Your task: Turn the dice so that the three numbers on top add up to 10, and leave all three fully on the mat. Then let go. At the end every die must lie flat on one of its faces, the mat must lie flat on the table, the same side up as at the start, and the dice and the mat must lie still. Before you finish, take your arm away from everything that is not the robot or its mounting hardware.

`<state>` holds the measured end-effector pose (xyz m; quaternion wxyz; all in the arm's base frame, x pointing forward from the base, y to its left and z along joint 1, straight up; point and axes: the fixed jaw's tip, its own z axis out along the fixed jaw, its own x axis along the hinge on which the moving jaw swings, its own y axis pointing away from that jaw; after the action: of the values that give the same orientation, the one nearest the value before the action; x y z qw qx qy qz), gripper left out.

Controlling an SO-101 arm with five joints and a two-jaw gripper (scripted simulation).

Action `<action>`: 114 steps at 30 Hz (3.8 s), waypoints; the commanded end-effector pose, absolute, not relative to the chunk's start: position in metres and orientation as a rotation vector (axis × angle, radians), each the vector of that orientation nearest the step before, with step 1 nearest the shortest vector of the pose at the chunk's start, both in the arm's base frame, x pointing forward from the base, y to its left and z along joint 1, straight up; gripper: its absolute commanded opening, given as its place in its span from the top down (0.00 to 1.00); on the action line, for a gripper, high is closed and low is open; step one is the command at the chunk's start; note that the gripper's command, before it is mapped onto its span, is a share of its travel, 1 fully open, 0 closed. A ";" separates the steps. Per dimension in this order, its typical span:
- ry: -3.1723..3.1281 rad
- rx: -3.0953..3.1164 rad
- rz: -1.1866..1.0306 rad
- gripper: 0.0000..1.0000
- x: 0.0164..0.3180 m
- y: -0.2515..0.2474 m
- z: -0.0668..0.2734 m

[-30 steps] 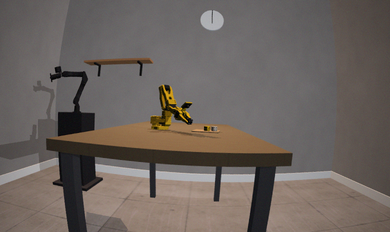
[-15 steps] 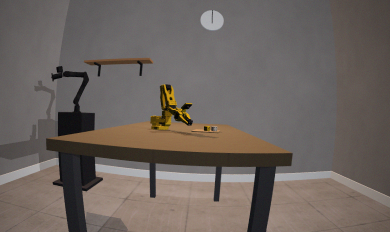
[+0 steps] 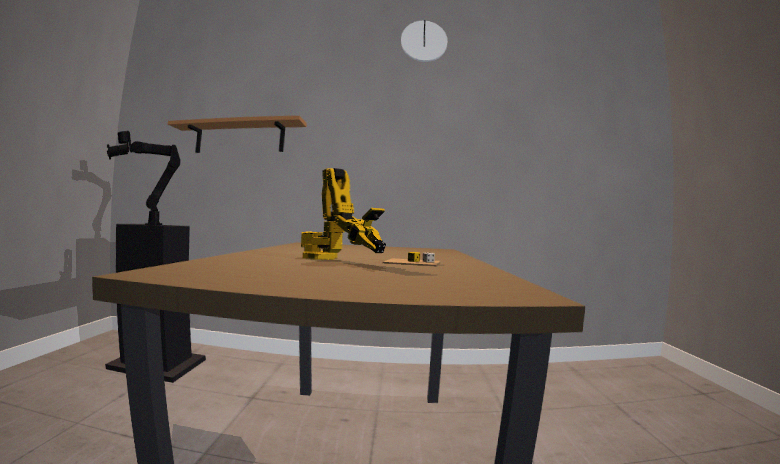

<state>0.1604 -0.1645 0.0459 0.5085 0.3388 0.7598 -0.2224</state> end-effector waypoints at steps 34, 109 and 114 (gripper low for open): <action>1.774 0.811 -0.552 1.00 0.164 -0.171 0.043; 1.774 0.811 -0.552 0.82 0.164 -0.171 0.024; 1.774 0.811 -0.552 0.77 0.164 -0.171 0.024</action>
<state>0.1622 -0.1666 0.0180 0.5146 0.3369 0.7556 -0.2251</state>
